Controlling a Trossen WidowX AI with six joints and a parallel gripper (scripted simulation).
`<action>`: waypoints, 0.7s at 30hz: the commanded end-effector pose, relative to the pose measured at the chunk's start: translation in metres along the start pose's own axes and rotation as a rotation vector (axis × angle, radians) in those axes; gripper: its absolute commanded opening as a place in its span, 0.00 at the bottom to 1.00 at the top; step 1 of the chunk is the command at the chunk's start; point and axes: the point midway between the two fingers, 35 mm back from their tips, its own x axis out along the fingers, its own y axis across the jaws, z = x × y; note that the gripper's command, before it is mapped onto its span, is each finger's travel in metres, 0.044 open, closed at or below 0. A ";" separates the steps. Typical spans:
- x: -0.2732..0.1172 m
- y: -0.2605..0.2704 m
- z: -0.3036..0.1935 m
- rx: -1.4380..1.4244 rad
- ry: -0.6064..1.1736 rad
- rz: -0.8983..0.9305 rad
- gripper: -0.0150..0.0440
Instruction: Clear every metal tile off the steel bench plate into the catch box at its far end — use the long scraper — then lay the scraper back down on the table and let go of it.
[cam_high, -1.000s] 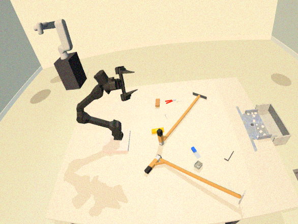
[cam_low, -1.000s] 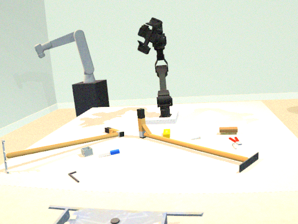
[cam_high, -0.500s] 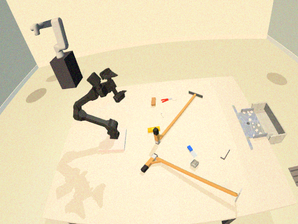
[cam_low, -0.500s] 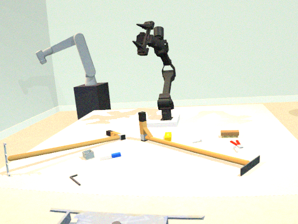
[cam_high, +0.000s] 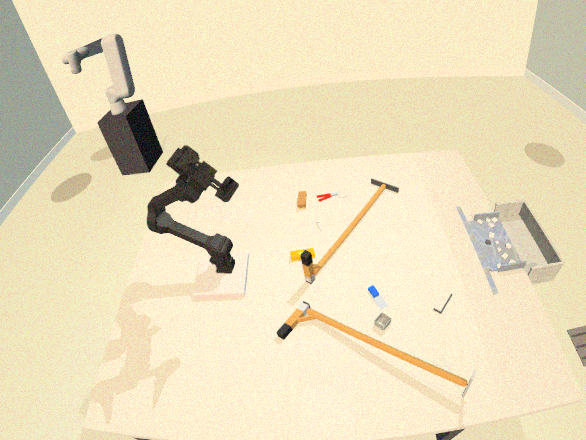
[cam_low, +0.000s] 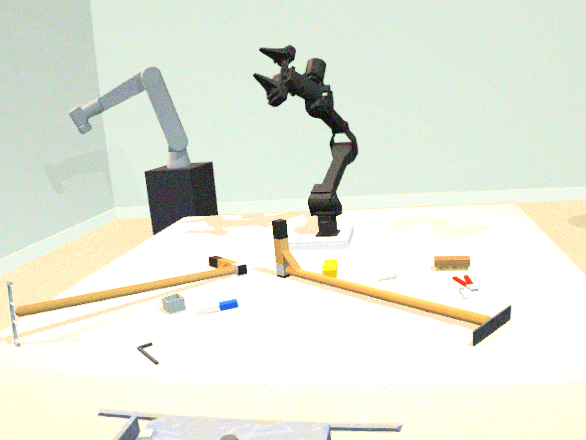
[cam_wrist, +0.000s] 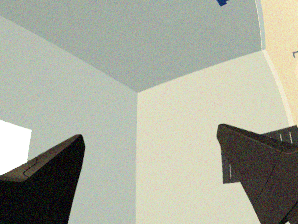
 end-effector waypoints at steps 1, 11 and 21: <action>-0.004 0.007 0.013 0.091 -0.058 0.064 1.00; -0.020 0.032 0.041 0.312 -0.154 0.257 1.00; -0.044 0.054 0.065 0.525 -0.197 0.474 1.00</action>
